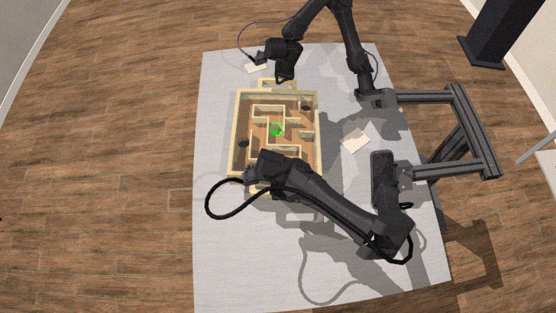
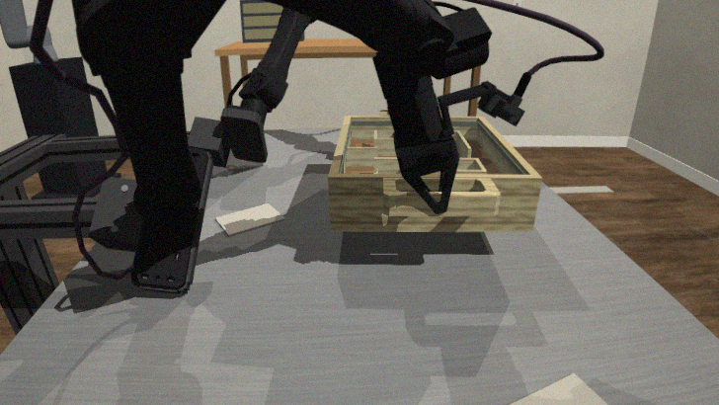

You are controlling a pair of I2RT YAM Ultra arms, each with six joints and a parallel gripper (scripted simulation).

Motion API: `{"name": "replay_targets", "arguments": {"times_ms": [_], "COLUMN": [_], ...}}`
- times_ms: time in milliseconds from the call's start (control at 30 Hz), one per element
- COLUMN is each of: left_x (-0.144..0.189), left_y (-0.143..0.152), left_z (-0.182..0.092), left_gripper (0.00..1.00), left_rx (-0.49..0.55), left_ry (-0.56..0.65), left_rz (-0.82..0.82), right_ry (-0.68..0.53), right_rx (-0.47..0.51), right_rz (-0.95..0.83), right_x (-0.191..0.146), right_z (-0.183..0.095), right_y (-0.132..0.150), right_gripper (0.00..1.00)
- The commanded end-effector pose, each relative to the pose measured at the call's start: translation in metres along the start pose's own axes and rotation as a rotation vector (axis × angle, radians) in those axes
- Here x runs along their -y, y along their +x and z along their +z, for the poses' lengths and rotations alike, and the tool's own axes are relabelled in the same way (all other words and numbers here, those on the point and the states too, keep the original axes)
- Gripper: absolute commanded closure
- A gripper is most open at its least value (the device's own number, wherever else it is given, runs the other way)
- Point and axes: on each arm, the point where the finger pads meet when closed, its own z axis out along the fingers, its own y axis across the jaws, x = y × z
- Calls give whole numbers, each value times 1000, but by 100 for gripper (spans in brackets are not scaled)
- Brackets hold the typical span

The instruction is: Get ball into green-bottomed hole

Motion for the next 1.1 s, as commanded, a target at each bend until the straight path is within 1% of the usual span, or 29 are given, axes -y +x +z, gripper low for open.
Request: {"name": "replay_targets", "arguments": {"times_ms": [0, 33, 67, 100, 133, 167, 200, 267, 300, 333, 367, 400, 467, 500, 533, 567, 600, 633, 667, 700, 733, 767, 833, 867, 900, 933, 967, 1033, 1067], "left_x": [-1, -6, -8, 3, -1, -10, -12, -10, -9, -1, -1, -3, -3, 0, -2, -1, 1, -1, -2, -1, -1, 1, 2, 1, 7, -4, -4, -4, 6], "left_y": [-17, -23, -28, -18, -21, -19, -23, -34, -32, -17, -18, -25, -25, -18, -14, -14, -20, -29, -22, -23, -37, -40, -37, -36, -18, -26, -29, -29, -22], "left_z": [-9, -20, -22, -13, -16, -23, -27, -28, -27, -18, -19, -23, -23, -20, -22, -24, -25, -29, -30, -31, -34, -34, -30, -29, -17, -17, -21, -21, -14], "left_gripper": [100, 100, 100, 100, 100, 100, 100, 100, 100, 100, 100, 100, 100, 100, 100, 100, 100, 100, 100, 100, 100, 100, 100, 100, 100, 100, 100, 100, 100], "left_rx": [88, 103, 115, 113, 106, 81, 96, 133, 120, 51, 55, 88, 88, 54, 24, 16, 42, 85, 58, 61, 123, 147, 119, 113, 89, 68, 91, 91, 107], "left_ry": [52, 10, 12, 55, 44, -6, -16, 10, 1, -23, -24, -8, -8, -25, -49, -56, -53, -36, -56, -54, -15, 16, 37, 40, 39, 45, 29, 29, 59], "left_rz": [-10, -17, -30, -3, -15, -16, -21, -43, -37, 11, 10, -4, -4, 10, 18, 20, 15, -7, 7, 7, -22, -27, -25, -26, 12, -29, -32, -32, -6], "right_ry": [32, -24, -18, 16, 6, -41, -63, -26, -34, -64, -59, -33, -33, -53, -77, -84, -70, -58, -85, -85, -42, -27, -2, 10, 14, 23, -1, -1, 30], "right_rx": [86, 132, 138, 136, 125, 133, 155, 147, 143, 133, 115, 125, 125, 93, 90, 86, 69, 94, 99, 104, 127, 143, 95, 65, 82, 49, 84, 84, 102], "right_rz": [3, 39, 49, 52, 35, 46, 52, 51, 50, 47, 20, 42, 42, 6, 46, 55, 1, 7, 22, 31, 50, 59, 40, -1, 6, -5, 3, 3, 22], "right_x": [-6, -7, -4, 1, -6, -6, -8, -2, -3, -7, -9, -2, -2, -10, -3, -1, -7, -7, -8, -6, 2, 4, 6, -4, -4, -3, -9, -9, 1], "right_z": [-27, -30, -33, -37, -33, -34, -34, -34, -33, -31, -25, -27, -27, -18, -18, -16, -7, -11, -13, -15, -20, -26, -28, -20, -23, -24, -24, -24, -33], "right_y": [-23, -36, -39, -36, -35, -40, -44, -40, -40, -39, -27, -34, -34, -19, -30, -34, -11, -16, -23, -26, -34, -38, -28, -20, -24, -19, -28, -28, -29], "right_gripper": [100, 100, 100, 100, 100, 100, 100, 100, 100, 100, 100, 100, 100, 100, 100, 100, 100, 100, 100, 100, 100, 100, 100, 100, 100, 100, 100, 100, 100]}}
